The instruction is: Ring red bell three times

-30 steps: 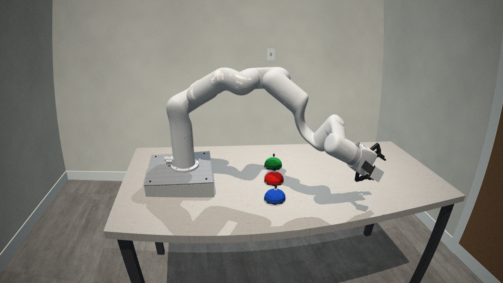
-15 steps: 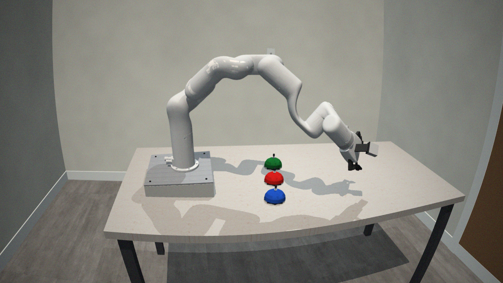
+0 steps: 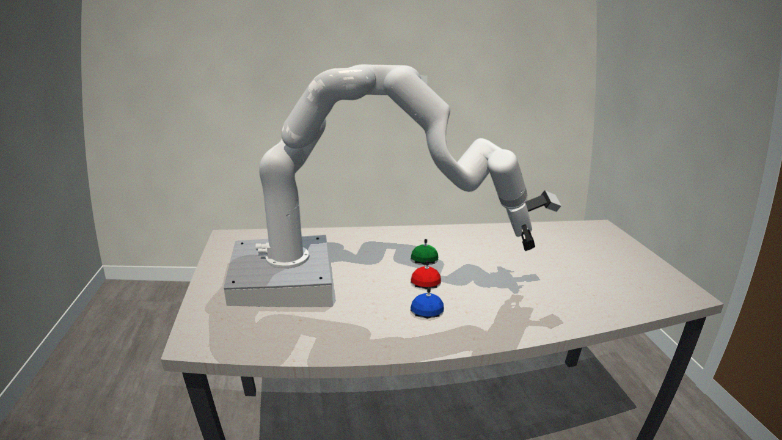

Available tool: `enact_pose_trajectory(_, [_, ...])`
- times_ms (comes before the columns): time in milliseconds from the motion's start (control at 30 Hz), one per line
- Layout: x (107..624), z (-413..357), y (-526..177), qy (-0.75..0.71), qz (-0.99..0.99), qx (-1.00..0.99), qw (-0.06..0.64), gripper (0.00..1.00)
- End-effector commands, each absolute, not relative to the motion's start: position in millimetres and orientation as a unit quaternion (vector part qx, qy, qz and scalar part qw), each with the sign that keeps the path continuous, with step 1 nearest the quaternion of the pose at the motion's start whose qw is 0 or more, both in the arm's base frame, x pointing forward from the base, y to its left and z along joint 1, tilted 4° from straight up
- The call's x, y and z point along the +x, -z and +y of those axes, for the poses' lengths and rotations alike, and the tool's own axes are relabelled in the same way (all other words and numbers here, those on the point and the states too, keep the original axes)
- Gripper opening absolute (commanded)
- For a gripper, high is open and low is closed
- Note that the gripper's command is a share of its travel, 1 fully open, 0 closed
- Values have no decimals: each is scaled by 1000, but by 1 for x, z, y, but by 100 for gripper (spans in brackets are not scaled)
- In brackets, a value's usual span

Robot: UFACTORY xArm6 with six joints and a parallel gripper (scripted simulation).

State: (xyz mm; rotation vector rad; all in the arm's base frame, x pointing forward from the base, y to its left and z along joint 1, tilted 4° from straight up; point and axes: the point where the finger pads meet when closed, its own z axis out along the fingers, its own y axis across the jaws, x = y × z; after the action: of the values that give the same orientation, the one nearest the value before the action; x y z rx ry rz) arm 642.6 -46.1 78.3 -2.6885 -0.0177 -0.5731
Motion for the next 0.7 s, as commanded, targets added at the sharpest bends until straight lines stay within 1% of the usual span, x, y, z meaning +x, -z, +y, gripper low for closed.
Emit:
enact_pose_trajectory(0, [595, -19, -82, 172, -133, -965, 145, 100])
enact_pose_trajectory(33, [595, -19, -82, 169, -145, -965, 140, 100])
enact_pose_trajectory(67, [574, -9, -81, 158, -180, -962, 133, 100])
enact_pose_trajectory(133, [574, -9, -81, 149, -210, -959, 121, 100])
enact_pose_trajectory(167, [552, -2, -79, 136, -252, -952, 111, 100])
enact_pose_trajectory(233, [552, -2, -79, 130, -273, -948, 103, 100])
enact_pose_trajectory(267, [530, 5, -78, 114, -320, -936, 91, 100])
enact_pose_trajectory(300, [530, 5, -78, 110, -333, -933, 86, 100])
enact_pose_trajectory(333, [510, 10, -76, 99, -363, -923, 80, 100])
enact_pose_trajectory(433, [510, 10, -76, 92, -385, -916, 72, 100])
enact_pose_trajectory(500, [473, 16, -73, 61, -468, -880, 52, 100])
enact_pose_trajectory(567, [473, 16, -73, 55, -486, -871, 45, 100])
enact_pose_trajectory(600, [456, 17, -72, 42, -516, -855, 38, 100])
enact_pose_trajectory(633, [456, 17, -72, 38, -527, -849, 34, 100])
enact_pose_trajectory(667, [442, 18, -71, 25, -558, -829, 26, 100])
